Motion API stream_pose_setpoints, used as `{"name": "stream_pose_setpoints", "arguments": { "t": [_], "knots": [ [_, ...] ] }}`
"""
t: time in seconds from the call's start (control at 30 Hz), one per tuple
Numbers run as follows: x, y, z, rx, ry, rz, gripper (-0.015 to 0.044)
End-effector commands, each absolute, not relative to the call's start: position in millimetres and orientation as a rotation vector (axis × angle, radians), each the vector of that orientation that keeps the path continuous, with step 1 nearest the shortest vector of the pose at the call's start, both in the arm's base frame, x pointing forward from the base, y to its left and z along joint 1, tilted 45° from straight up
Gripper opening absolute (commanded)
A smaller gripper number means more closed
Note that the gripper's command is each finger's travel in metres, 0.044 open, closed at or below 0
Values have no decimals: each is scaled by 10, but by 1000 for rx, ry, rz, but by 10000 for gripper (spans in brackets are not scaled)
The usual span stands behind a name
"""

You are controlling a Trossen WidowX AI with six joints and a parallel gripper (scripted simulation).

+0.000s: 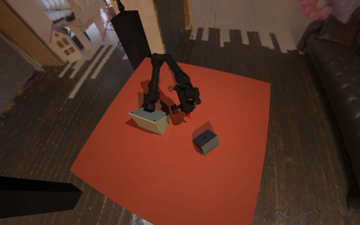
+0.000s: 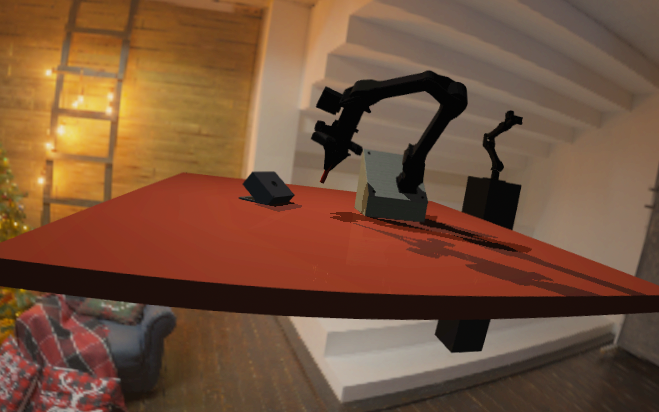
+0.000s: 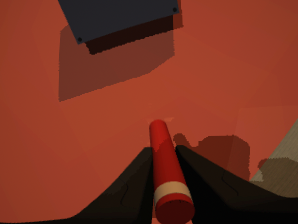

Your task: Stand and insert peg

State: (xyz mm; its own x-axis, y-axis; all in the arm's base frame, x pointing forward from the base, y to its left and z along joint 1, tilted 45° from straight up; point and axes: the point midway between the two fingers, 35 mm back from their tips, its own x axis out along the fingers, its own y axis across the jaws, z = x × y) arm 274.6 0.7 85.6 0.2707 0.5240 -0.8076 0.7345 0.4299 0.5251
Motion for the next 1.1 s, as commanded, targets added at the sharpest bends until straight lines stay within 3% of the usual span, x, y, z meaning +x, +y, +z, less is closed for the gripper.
{"name": "stream_pose_setpoints", "arguments": {
  "t": [0.0, 1.07],
  "knots": [
    [2823, -55, 828, 1240, 1355, -243, 0],
    [3366, -475, 737, 1407, 1084, -443, 0]
  ]
}}
